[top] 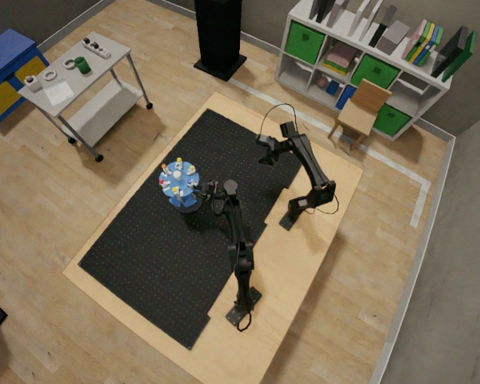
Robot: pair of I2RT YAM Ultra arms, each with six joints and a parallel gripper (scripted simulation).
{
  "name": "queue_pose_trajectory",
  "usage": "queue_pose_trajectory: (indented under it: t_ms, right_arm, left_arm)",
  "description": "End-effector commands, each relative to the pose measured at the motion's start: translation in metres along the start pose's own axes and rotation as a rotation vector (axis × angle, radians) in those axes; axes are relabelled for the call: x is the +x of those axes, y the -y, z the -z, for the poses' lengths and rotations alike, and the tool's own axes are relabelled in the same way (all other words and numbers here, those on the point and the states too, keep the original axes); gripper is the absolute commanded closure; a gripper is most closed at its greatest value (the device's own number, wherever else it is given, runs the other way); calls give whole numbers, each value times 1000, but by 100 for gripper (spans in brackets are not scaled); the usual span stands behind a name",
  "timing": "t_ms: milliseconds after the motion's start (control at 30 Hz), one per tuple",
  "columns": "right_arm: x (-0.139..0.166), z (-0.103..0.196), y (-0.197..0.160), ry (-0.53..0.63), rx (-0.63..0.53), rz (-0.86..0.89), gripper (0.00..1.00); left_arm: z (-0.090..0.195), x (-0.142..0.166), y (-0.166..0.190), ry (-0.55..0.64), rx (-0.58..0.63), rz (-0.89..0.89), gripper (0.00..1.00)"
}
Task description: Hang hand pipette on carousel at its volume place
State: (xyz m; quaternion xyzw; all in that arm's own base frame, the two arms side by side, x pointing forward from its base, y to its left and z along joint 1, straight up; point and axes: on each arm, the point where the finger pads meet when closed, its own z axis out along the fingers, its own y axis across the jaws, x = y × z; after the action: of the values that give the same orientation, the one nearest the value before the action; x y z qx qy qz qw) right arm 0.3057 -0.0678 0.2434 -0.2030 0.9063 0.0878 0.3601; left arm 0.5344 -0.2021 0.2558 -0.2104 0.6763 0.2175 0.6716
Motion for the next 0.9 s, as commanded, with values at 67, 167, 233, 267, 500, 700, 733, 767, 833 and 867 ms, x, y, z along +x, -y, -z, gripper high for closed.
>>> queue_pose_trajectory:
  t_ms: [67, 167, 233, 267, 500, 700, 733, 767, 833, 867]
  right_arm:
    - [-8, 5, 3, 32, 12, 18, 0]
    - [-8, 5, 3, 32, 12, 18, 0]
    - [-8, 5, 3, 32, 12, 18, 0]
    - [-8, 5, 3, 32, 12, 18, 0]
    - [-8, 5, 3, 32, 12, 18, 0]
    - [-8, 5, 3, 32, 12, 18, 0]
    - [-8, 5, 3, 32, 12, 18, 0]
    - [-8, 5, 3, 32, 12, 18, 0]
    - [-8, 5, 3, 32, 12, 18, 0]
    - [-8, 5, 3, 32, 12, 18, 0]
  left_arm:
    - [-6, 0, -9, 6, -33, 24, 88]
    - [-7, -8, -8, 12, -33, 46, 88]
    - [-7, -8, -8, 12, -33, 46, 88]
    - [-7, -8, -8, 12, -33, 46, 88]
    - [-7, -8, -8, 12, -33, 46, 88]
    - [-7, -8, -8, 12, -33, 46, 88]
    - [-7, -8, -8, 12, -33, 46, 88]
    - [-7, -8, -8, 12, -33, 46, 88]
    - [-7, -8, -8, 12, -33, 46, 88]
    - [-7, -8, -8, 12, -33, 46, 88]
